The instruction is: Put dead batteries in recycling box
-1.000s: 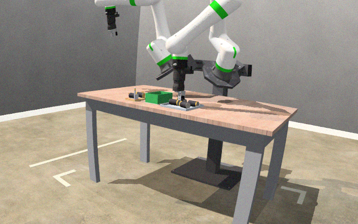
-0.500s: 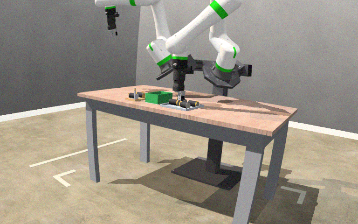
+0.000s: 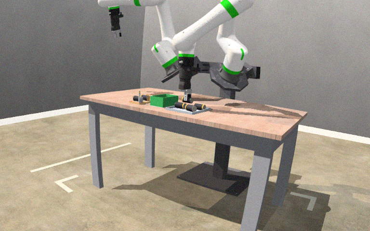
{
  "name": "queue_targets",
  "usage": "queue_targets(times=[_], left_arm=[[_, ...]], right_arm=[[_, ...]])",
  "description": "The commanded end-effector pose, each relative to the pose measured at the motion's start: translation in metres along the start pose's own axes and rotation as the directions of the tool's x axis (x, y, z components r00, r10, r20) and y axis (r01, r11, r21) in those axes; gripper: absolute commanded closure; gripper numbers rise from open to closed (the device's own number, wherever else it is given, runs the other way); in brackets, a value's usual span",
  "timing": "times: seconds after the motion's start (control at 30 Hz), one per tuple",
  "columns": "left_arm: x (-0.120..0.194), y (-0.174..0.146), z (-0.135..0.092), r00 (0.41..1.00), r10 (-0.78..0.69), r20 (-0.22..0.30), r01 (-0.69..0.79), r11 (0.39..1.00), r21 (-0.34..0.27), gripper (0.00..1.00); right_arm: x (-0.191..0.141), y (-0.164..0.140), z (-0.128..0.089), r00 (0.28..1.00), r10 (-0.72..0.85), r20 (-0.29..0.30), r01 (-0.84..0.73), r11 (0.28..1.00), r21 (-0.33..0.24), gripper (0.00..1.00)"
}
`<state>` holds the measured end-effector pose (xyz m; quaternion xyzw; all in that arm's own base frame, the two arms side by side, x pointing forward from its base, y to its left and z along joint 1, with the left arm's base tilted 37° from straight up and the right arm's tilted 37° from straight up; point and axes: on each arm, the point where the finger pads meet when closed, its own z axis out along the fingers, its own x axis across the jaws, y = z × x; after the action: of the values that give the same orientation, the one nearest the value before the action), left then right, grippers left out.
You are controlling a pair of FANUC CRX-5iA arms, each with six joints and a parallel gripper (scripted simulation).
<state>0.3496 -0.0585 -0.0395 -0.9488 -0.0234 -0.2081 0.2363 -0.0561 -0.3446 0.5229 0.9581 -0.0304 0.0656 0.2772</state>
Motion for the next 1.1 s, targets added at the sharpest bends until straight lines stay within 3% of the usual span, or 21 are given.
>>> queue_targets(times=[0.0, 0.37, 0.53, 0.67, 1.07], left_arm=[[0.000, 0.000, -0.011, 1.000, 0.000, -0.001, 0.000, 1.000, -0.001, 0.43], [0.000, 0.000, -0.022, 1.000, 0.000, 0.000, 0.000, 1.000, -0.001, 0.43], [0.000, 0.000, -0.084, 1.000, 0.000, 0.000, 0.000, 1.000, -0.001, 0.43], [0.000, 0.000, -0.097, 1.000, 0.000, 0.000, 0.000, 1.000, -0.001, 0.43], [0.000, 0.000, -0.098, 1.000, 0.014, 0.000, -0.014, 1.000, -0.001, 0.43]], right_arm=[[0.000, 0.000, -0.001, 1.000, 0.001, 0.001, -0.001, 1.000, -0.002, 0.00], [0.000, 0.000, -0.001, 1.000, 0.001, 0.001, -0.001, 1.000, -0.002, 0.00], [0.000, 0.000, -0.001, 1.000, 0.001, 0.001, -0.001, 1.000, -0.002, 0.00], [0.000, 0.000, -0.001, 1.000, 0.001, 0.001, -0.001, 1.000, -0.002, 0.00], [0.000, 0.000, -0.001, 1.000, 0.001, 0.001, -0.001, 1.000, -0.002, 0.00]])
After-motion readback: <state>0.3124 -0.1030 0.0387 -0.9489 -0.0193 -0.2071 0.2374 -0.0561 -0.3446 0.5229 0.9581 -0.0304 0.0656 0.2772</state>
